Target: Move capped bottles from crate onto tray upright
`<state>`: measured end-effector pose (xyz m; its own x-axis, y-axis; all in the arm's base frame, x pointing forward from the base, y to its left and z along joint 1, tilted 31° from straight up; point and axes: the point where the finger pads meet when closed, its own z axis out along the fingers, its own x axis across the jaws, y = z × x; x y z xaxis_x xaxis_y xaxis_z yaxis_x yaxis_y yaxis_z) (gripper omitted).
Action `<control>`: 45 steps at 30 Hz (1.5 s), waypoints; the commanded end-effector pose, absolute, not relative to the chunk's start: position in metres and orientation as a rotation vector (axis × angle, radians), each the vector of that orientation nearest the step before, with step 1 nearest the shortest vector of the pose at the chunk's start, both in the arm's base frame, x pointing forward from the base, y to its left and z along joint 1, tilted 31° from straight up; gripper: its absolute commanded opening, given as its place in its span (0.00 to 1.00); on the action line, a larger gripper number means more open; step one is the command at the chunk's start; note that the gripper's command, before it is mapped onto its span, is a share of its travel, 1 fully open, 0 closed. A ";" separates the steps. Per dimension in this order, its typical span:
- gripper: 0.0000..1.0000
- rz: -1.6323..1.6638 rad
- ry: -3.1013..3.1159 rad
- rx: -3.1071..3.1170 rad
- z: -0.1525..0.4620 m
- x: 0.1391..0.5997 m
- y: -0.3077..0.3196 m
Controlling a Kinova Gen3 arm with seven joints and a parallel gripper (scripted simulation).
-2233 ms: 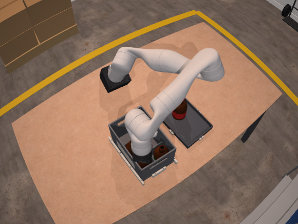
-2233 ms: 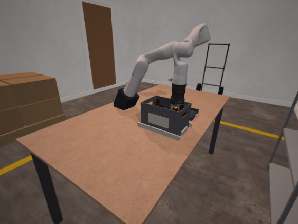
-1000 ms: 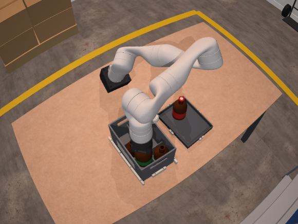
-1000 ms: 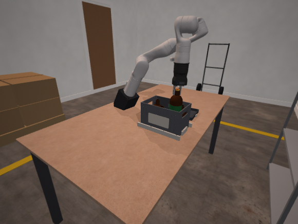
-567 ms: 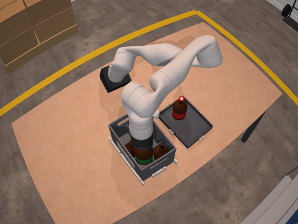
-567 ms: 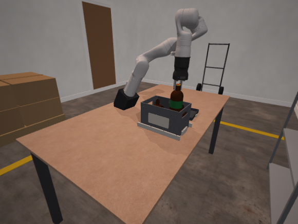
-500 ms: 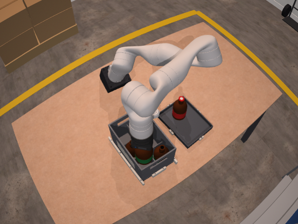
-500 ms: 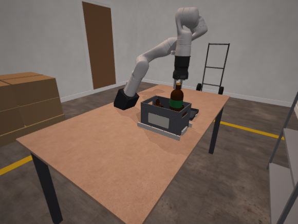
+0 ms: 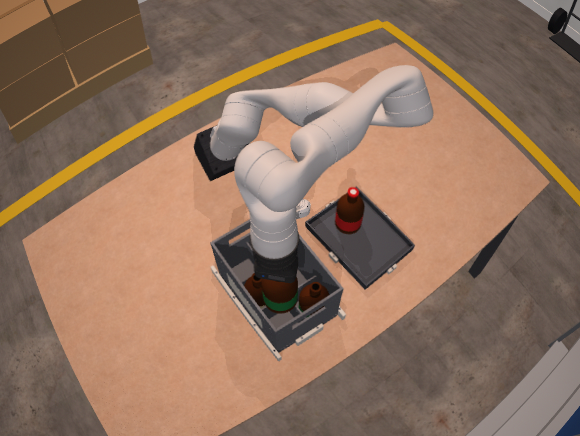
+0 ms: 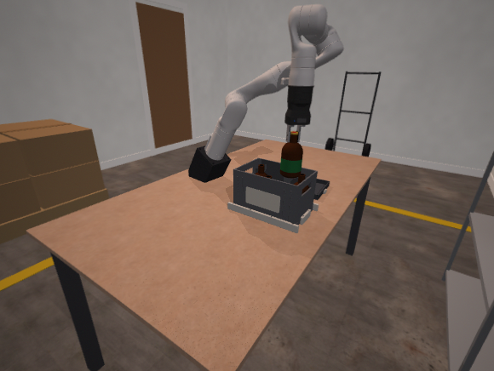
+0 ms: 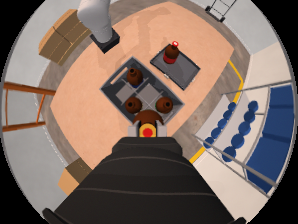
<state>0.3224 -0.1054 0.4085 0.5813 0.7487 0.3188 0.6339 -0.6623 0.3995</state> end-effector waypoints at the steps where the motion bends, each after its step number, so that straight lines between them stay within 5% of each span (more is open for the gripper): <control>1: 0.00 0.684 1.154 2.569 0.405 0.319 -0.097; 45: 0.00 0.694 1.149 2.572 0.386 0.290 -0.033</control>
